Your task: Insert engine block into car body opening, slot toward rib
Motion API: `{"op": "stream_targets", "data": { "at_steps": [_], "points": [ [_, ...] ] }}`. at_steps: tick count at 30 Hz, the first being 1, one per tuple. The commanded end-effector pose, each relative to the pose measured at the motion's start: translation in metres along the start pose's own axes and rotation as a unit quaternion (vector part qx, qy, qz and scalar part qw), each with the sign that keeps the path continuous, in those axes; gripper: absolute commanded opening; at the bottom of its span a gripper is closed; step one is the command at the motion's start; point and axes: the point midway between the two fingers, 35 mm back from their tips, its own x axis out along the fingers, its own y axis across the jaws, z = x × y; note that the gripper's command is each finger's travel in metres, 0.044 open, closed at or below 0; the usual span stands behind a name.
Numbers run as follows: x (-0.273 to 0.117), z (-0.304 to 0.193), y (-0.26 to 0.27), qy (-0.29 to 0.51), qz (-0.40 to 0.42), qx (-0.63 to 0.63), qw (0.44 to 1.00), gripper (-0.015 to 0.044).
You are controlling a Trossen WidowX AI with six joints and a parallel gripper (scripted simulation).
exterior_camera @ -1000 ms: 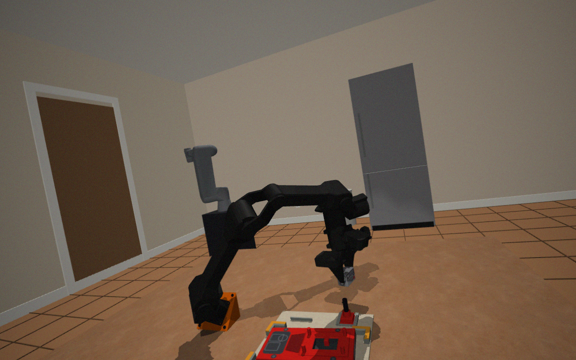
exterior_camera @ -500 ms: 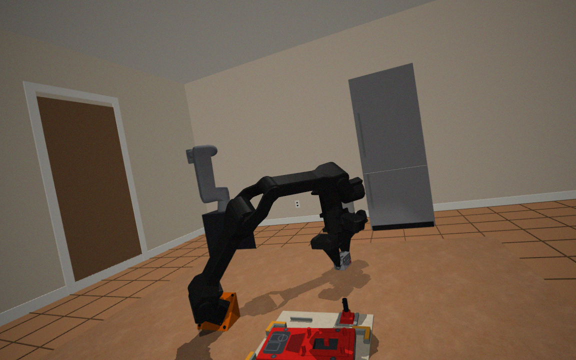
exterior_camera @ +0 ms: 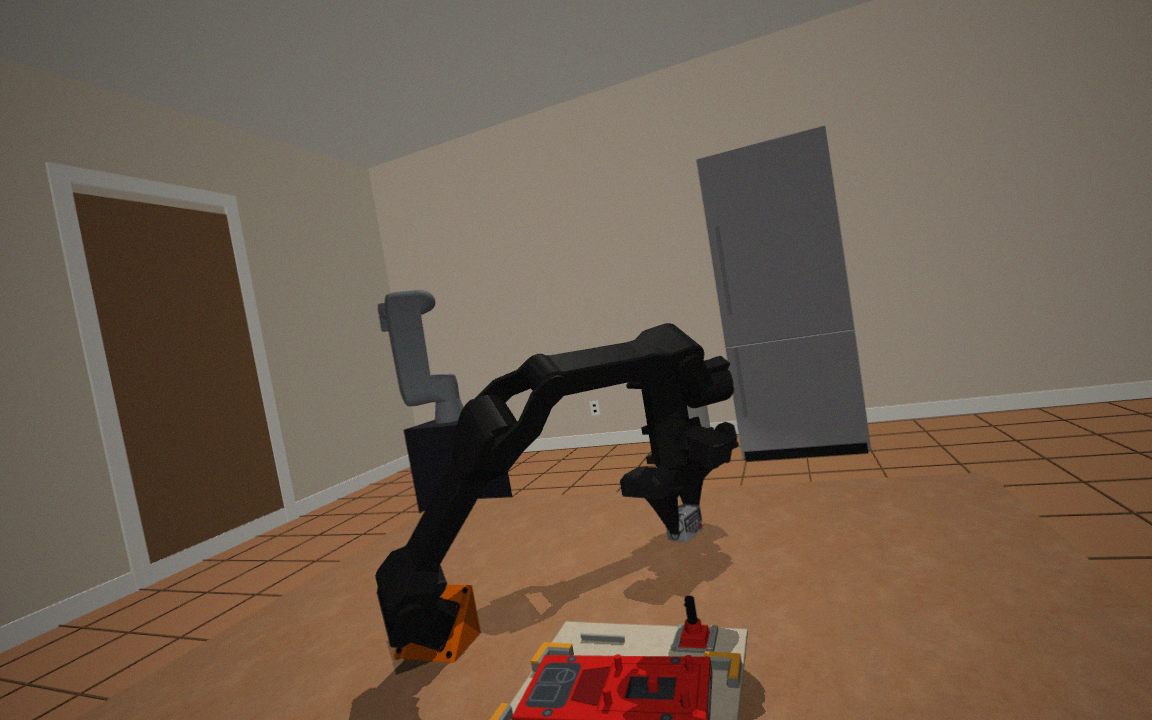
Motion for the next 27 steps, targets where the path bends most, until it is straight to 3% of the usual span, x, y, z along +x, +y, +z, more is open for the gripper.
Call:
{"op": "stream_targets", "data": {
  "at_steps": [1, 8, 27],
  "points": [
    [-0.002, -0.001, 0.001, -0.011, 0.000, 0.002, 1.000, 0.0000],
    [-0.003, -0.004, 0.001, -0.056, 0.000, 0.002, 0.998, 0.0000],
    [0.006, -0.023, 0.002, -0.347, 0.000, 0.000, 0.938, 0.0000]
  ]
}}
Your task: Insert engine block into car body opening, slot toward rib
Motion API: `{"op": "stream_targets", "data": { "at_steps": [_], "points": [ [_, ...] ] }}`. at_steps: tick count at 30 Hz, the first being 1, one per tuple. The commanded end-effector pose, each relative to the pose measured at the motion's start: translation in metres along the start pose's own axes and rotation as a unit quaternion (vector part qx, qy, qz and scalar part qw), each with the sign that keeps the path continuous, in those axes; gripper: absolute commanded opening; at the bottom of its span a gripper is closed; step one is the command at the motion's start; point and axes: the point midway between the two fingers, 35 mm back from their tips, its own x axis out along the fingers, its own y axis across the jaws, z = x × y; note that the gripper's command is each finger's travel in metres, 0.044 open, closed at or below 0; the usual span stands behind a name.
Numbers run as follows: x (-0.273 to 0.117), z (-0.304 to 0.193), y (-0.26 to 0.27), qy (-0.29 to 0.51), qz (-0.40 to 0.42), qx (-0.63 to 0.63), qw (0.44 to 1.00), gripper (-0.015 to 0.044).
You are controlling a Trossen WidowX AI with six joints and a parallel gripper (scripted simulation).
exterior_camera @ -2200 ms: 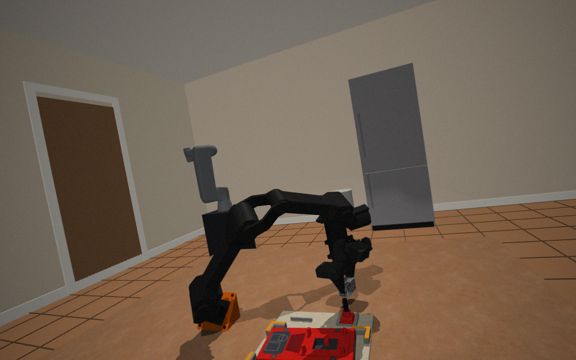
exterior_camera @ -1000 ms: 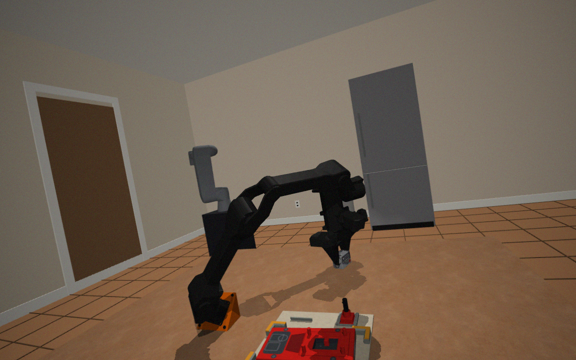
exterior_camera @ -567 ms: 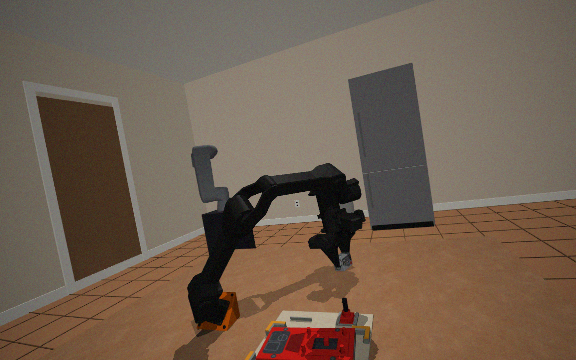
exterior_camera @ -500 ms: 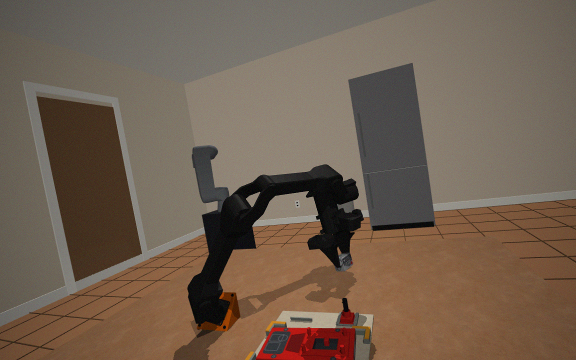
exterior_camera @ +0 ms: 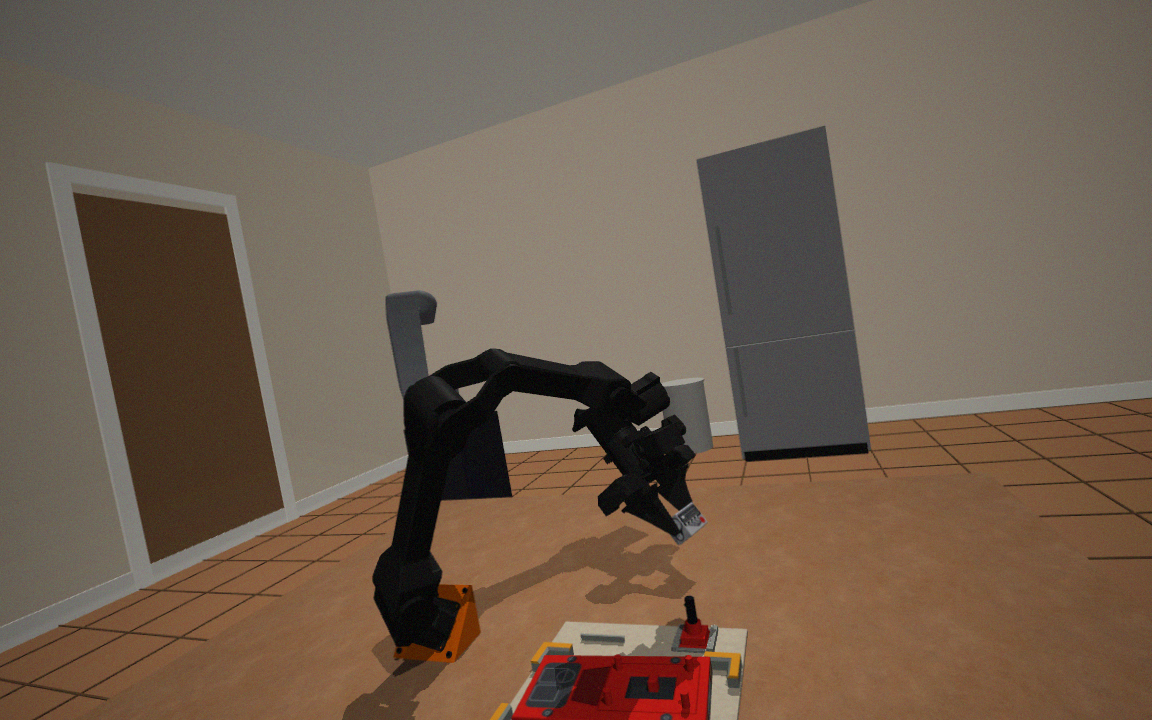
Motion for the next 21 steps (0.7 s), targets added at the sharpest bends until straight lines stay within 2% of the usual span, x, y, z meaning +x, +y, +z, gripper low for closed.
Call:
{"op": "stream_targets", "data": {
  "at_steps": [1, 10, 18, 21],
  "points": [
    [-0.005, -0.001, -0.004, -0.051, 0.000, 0.003, 0.999, 0.0000],
    [-0.005, -0.001, -0.004, -0.056, 0.000, 0.003, 0.998, 0.0000],
    [0.008, -0.016, -0.002, -0.121, 0.000, 0.003, 0.993, 0.0000],
    [0.014, -0.020, -0.003, -0.123, 0.000, 0.003, 0.992, 0.0000]
  ]
}}
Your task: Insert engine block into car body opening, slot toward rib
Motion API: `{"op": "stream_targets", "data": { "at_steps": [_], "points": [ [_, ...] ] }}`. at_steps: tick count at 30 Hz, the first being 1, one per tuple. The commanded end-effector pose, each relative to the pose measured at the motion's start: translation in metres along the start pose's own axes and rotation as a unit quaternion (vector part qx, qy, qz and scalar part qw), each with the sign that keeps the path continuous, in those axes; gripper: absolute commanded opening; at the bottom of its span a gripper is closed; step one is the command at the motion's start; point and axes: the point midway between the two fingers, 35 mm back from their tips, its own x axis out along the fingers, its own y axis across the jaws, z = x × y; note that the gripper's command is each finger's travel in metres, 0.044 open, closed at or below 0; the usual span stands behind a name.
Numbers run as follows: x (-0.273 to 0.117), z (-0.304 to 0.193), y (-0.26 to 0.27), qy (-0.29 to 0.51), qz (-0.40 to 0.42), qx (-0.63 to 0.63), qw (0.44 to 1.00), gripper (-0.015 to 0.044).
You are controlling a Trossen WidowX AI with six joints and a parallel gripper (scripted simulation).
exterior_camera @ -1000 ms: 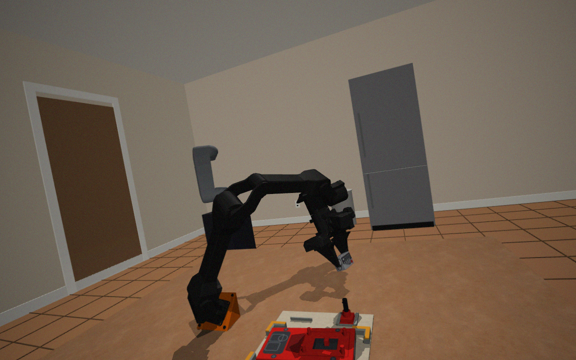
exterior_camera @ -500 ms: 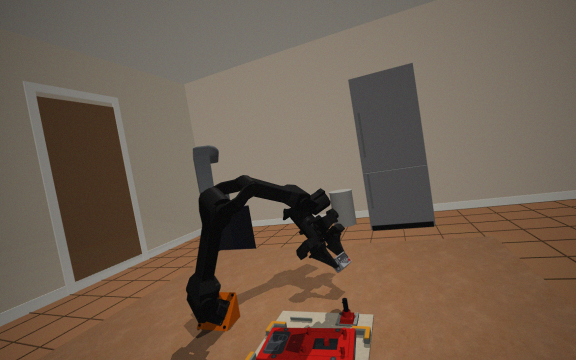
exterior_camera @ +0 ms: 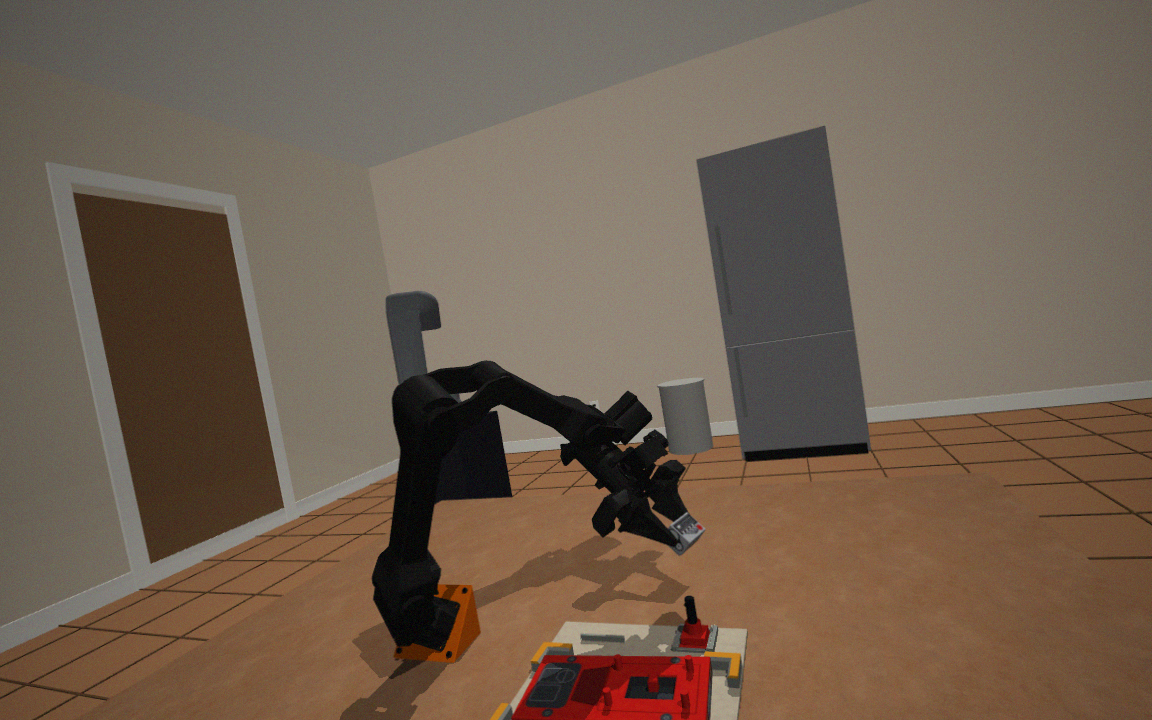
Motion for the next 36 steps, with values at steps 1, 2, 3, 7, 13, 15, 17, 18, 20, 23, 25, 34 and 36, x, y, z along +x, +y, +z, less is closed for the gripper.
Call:
{"op": "stream_targets", "data": {
  "at_steps": [1, 2, 3, 7, 13, 15, 17, 18, 20, 23, 25, 34, 36],
  "points": [
    [0.005, -0.004, -0.002, -0.012, -0.003, 0.003, 1.000, 0.0000],
    [0.007, -0.006, -0.002, -0.012, -0.003, 0.003, 1.000, 0.0000],
    [0.008, -0.008, -0.002, -0.012, -0.003, 0.003, 1.000, 0.0000],
    [0.014, -0.014, -0.003, -0.012, -0.003, 0.003, 1.000, 0.0000],
    [0.022, -0.023, -0.003, -0.012, -0.003, 0.003, 1.000, 0.0000],
    [0.024, -0.026, -0.003, -0.012, -0.003, 0.003, 1.000, 0.0000],
    [0.027, -0.028, -0.003, -0.012, -0.003, 0.003, 1.000, 0.0000],
    [0.028, -0.029, -0.003, -0.012, -0.003, 0.003, 1.000, 0.0000],
    [0.030, -0.032, -0.003, -0.012, -0.003, 0.003, 1.000, 0.0000],
    [0.033, -0.036, -0.003, -0.013, -0.003, 0.003, 1.000, 0.0000],
    [0.035, -0.038, -0.003, -0.013, -0.003, 0.003, 1.000, 0.0000],
    [0.045, -0.050, -0.003, -0.013, -0.004, 0.003, 1.000, 0.0000],
    [0.048, -0.052, -0.003, -0.013, -0.004, 0.003, 1.000, 0.0000]
  ]
}}
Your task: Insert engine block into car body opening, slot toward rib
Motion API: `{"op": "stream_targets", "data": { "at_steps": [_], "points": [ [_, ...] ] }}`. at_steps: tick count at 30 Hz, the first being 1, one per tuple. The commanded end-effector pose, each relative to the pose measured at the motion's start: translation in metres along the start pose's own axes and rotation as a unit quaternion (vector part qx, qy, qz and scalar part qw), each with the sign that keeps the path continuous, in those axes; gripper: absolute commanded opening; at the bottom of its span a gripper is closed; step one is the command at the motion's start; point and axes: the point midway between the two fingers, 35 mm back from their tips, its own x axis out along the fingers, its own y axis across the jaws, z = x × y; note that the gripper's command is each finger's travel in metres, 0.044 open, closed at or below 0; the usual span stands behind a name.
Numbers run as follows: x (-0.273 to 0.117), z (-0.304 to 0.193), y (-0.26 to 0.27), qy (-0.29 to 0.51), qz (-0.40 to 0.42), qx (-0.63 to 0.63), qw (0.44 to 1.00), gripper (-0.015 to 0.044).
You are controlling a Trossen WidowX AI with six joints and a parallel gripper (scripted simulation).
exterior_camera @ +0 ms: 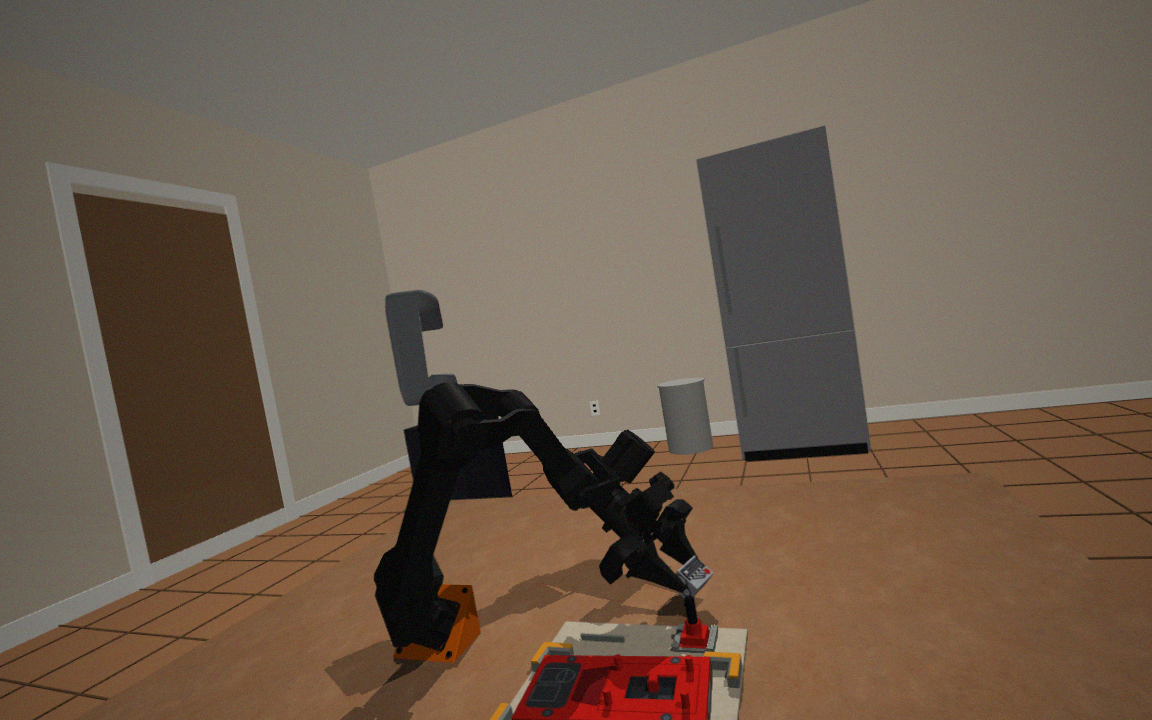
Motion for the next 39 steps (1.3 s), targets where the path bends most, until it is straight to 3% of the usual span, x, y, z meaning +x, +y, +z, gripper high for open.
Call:
{"op": "stream_targets", "data": {
  "at_steps": [1, 17, 33, 39],
  "points": [
    [0.004, -0.007, 0.000, 0.001, 0.000, -0.005, 1.000, 0.0000],
    [0.017, -0.021, 0.000, 0.001, 0.000, -0.006, 1.000, 0.0000],
    [0.015, -0.017, 0.000, -0.004, 0.000, 0.001, 1.000, 0.0420],
    [0.015, -0.017, 0.000, -0.004, 0.000, 0.001, 1.000, 0.0440]
  ]
}}
